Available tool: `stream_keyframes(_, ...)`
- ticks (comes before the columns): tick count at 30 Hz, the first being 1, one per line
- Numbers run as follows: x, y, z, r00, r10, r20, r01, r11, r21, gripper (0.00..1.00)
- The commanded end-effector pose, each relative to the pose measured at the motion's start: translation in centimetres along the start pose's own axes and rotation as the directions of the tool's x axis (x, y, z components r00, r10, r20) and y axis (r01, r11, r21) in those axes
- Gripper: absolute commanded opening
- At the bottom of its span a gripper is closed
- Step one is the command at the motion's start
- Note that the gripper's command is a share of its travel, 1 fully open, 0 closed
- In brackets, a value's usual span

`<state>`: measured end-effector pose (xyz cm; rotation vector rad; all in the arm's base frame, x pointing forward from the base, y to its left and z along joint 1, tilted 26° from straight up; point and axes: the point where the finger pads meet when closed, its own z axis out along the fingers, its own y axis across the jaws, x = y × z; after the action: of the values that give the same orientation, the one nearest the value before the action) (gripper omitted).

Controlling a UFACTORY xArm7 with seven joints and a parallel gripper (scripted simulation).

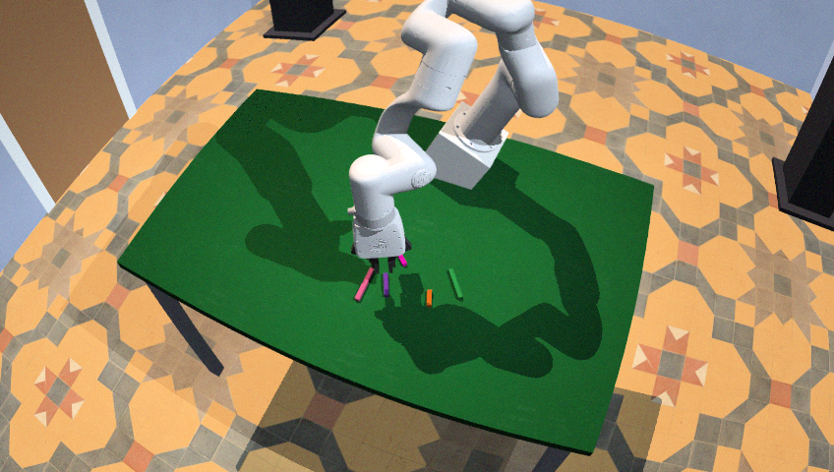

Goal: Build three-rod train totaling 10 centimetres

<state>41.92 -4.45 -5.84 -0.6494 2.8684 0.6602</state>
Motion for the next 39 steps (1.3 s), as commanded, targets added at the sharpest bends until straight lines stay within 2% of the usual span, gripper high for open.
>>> stream_keyframes(1,-0.1,-0.1,-0.1,1.000,0.000,0.002,0.000,1.000,0.003,0.24)
stream_keyframes(17,-0.1,-0.1,0.3,1.000,0.000,0.002,0.000,1.000,0.003,0.24)
stream_keyframes(39,-0.1,-0.2,3.2,1.000,0.000,0.002,0.000,1.000,0.003,0.24)
